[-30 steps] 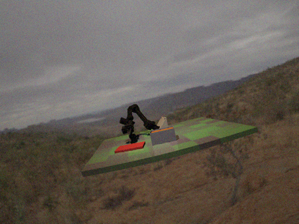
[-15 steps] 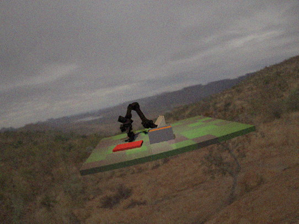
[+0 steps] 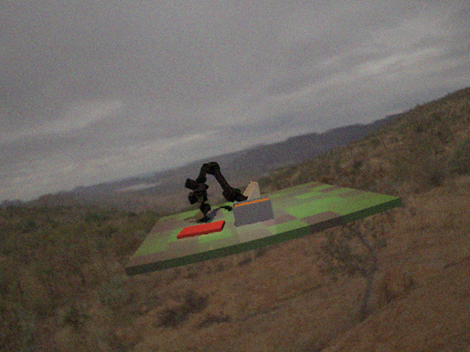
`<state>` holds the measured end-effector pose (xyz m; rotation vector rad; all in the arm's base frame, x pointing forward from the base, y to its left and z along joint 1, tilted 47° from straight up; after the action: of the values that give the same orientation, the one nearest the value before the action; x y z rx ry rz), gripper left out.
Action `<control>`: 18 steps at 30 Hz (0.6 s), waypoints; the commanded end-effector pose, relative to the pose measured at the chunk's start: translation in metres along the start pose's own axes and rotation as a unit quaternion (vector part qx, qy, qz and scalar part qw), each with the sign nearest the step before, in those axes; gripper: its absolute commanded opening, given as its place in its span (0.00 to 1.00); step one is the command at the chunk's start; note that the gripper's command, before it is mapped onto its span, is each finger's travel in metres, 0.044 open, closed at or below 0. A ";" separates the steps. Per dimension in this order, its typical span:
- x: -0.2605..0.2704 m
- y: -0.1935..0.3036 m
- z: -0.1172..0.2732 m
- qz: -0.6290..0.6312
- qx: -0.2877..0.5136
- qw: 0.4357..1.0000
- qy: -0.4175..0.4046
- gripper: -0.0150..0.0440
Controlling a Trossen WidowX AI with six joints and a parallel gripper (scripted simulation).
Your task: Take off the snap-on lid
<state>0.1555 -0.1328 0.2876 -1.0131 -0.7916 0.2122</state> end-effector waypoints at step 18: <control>0.021 -0.006 0.038 -0.004 -0.002 1.000 0.000 1.00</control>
<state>0.1465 -0.1051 0.3073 -1.0093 -0.7895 0.2119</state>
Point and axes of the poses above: the point midway between the two fingers, 35 mm back from their tips, its own z axis back along the fingers, its own x axis across the jaws, y = z × x, the point moved 7 cm from there along z, back along the fingers, and after that the axes turned 11 degrees about z, right-handed, at the moved point
